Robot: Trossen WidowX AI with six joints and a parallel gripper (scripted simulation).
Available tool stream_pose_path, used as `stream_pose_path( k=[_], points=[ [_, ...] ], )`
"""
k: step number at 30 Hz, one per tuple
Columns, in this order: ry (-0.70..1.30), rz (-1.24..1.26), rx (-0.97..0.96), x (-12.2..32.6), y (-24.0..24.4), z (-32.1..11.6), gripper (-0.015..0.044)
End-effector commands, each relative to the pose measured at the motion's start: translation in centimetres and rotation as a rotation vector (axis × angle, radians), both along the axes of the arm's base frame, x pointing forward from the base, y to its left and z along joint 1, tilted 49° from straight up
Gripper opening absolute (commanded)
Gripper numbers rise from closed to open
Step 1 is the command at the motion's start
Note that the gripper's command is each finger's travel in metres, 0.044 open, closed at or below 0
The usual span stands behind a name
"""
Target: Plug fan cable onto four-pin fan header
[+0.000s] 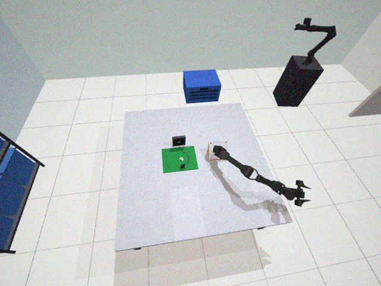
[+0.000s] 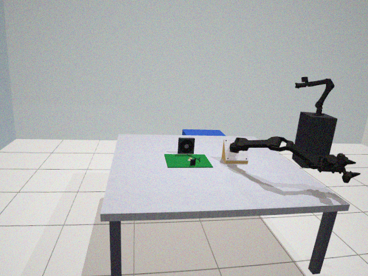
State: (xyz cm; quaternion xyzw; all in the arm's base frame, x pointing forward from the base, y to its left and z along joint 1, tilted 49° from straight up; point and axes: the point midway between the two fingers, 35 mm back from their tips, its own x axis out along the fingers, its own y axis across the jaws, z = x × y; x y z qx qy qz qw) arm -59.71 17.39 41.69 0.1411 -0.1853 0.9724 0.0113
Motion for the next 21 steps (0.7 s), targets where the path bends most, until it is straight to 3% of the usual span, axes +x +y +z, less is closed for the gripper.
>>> stream_pose_path(
  k=[1, 5, 8, 21],
  points=[
    [0.0, 0.0, 0.0, 0.0, 0.0, 0.0, 0.0426],
    [-0.006, -0.023, -0.005, 0.3, 1.3, -0.2, 0.044],
    [-0.023, -0.091, -0.02, 1.6, 5.0, -0.9, 0.044],
    [0.039, -0.382, -0.114, 14.1, 17.5, 5.0, 0.044]
  ],
)
